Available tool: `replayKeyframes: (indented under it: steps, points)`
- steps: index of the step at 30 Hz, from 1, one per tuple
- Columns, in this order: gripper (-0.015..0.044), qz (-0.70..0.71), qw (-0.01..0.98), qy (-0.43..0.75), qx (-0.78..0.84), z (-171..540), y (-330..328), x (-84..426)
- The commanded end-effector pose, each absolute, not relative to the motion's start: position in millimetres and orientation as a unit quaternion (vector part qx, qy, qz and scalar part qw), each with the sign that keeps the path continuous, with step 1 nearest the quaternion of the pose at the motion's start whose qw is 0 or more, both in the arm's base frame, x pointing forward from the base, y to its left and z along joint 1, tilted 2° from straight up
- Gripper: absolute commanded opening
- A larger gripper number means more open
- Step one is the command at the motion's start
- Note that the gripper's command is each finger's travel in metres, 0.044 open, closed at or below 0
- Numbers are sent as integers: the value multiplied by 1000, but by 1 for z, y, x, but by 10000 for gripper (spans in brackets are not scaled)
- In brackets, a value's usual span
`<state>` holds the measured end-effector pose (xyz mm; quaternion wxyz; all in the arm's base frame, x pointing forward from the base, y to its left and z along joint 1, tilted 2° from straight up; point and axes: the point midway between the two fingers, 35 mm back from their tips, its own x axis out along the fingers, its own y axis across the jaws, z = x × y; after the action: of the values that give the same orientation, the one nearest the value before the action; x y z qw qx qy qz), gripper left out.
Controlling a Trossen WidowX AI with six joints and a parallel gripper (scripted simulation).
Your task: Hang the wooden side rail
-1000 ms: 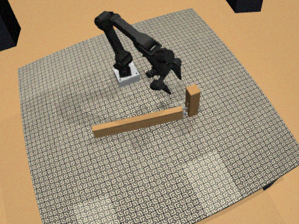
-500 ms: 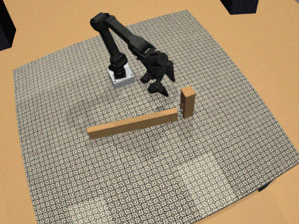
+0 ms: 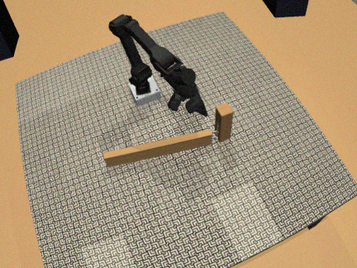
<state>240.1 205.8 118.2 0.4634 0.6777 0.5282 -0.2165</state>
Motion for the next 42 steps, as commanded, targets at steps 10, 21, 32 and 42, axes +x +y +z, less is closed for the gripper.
replayKeyframes:
  steps: [10,21,32,42]
  points:
    - [440,154,734,559,352,101,184,256]
    - [440,308,795,488,187,102,177,262]
    - [440,435,820,373,7,104,169,267]
    - [440,508,809,258,-145,106,163,270]
